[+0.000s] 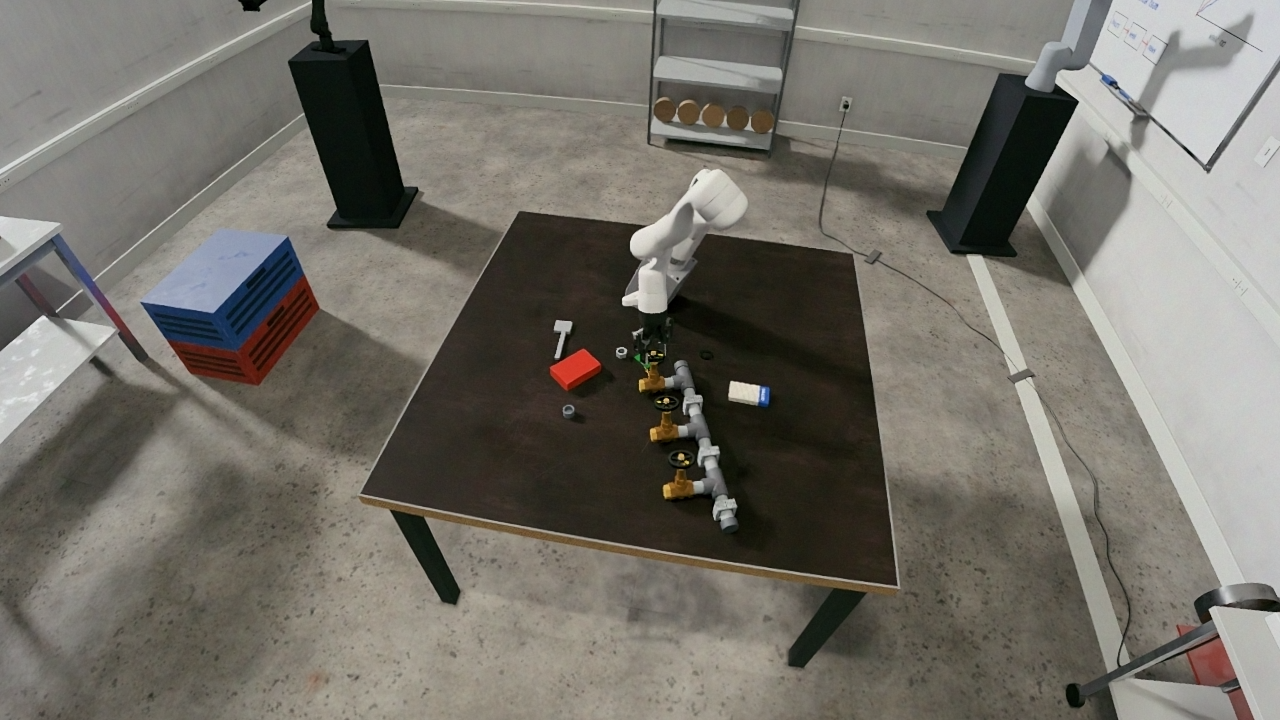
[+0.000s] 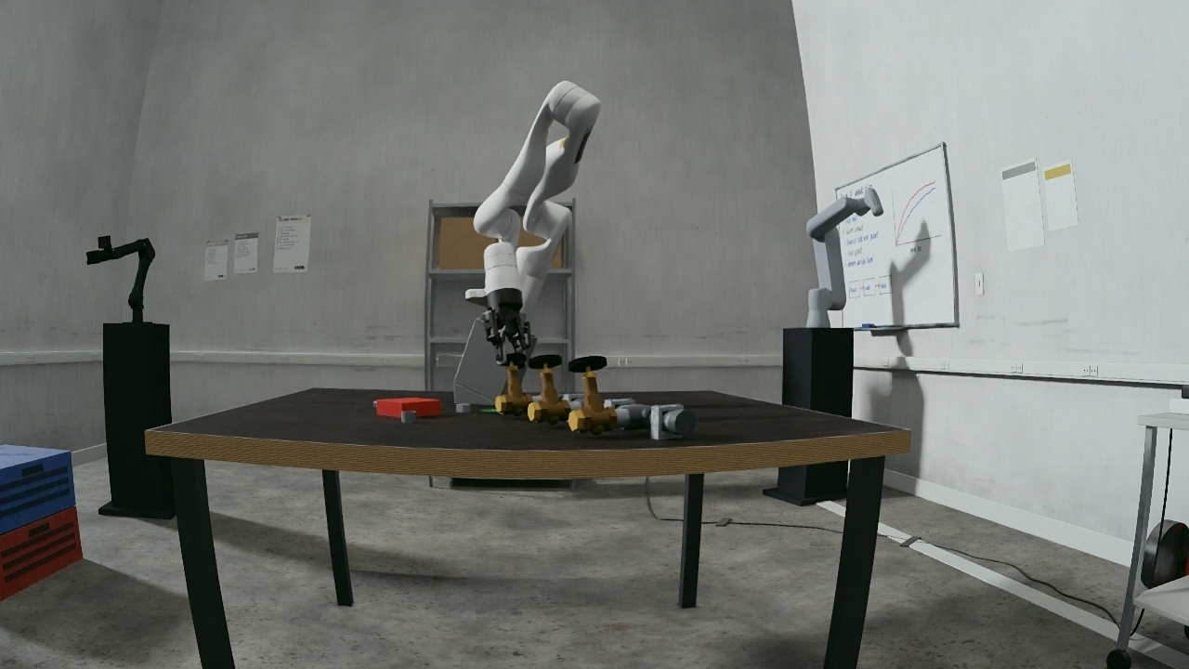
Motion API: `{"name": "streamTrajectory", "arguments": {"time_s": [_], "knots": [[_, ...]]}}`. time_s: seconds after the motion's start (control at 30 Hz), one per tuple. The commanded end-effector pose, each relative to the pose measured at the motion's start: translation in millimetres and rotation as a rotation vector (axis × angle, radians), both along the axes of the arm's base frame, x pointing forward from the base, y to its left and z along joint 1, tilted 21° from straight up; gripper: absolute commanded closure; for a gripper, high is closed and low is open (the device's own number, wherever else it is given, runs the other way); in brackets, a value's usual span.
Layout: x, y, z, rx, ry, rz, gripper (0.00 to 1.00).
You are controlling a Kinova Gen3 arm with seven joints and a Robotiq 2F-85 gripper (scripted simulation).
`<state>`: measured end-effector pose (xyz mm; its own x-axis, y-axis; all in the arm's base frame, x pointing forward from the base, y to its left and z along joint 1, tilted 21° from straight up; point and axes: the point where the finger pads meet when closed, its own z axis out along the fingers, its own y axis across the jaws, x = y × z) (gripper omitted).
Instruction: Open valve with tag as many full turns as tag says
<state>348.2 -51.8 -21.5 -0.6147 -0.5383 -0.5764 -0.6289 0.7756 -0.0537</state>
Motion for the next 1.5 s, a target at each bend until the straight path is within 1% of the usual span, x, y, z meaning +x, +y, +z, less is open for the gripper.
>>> {"name": "streamTrajectory", "arguments": {"time_s": [0.0,0.1,0.17,0.43,0.67,1.07,1.47], "knots": [[0.3,-0.3,0.2,-0.055,-0.046,0.085,0.32],[0.3,-0.3,0.3,-0.092,-0.071,0.148,0.32],[0.3,-0.3,0.3,-0.092,-0.071,0.148,0.32],[0.3,-0.3,0.3,-0.172,-0.126,0.283,0.32],[0.3,-0.3,0.3,-0.219,-0.157,0.361,0.32],[0.3,-0.3,0.3,-0.251,-0.179,0.415,0.32],[0.3,-0.3,0.3,-0.256,-0.182,0.424,0.32]]}}
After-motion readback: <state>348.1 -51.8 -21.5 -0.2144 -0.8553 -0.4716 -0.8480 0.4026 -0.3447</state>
